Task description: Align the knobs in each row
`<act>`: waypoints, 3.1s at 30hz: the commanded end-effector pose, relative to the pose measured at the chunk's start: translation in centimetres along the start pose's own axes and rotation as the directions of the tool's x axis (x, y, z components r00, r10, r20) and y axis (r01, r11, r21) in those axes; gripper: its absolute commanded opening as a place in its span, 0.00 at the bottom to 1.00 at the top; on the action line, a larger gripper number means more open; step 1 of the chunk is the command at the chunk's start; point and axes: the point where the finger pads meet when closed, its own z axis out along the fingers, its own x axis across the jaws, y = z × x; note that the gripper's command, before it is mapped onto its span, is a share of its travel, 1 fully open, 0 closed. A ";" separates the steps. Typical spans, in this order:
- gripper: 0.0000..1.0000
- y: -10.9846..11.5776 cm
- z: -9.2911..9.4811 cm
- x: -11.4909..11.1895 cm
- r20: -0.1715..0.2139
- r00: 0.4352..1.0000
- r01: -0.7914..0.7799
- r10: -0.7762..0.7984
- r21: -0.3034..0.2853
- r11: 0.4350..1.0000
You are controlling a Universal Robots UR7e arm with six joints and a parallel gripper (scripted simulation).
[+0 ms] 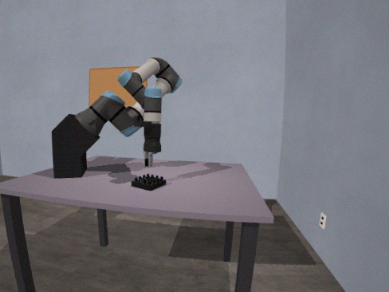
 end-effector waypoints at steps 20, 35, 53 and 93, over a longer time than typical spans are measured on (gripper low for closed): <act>0.46 0.0 2.5 -0.1 0.001 1.000 0.000 0.000 0.001 1.000; 0.46 0.0 3.6 -0.1 0.001 1.000 0.000 0.000 0.001 1.000; 0.46 0.0 3.7 -0.1 0.001 1.000 0.000 0.000 0.001 1.000; 0.46 0.0 4.3 -0.1 0.001 1.000 0.000 0.000 0.001 1.000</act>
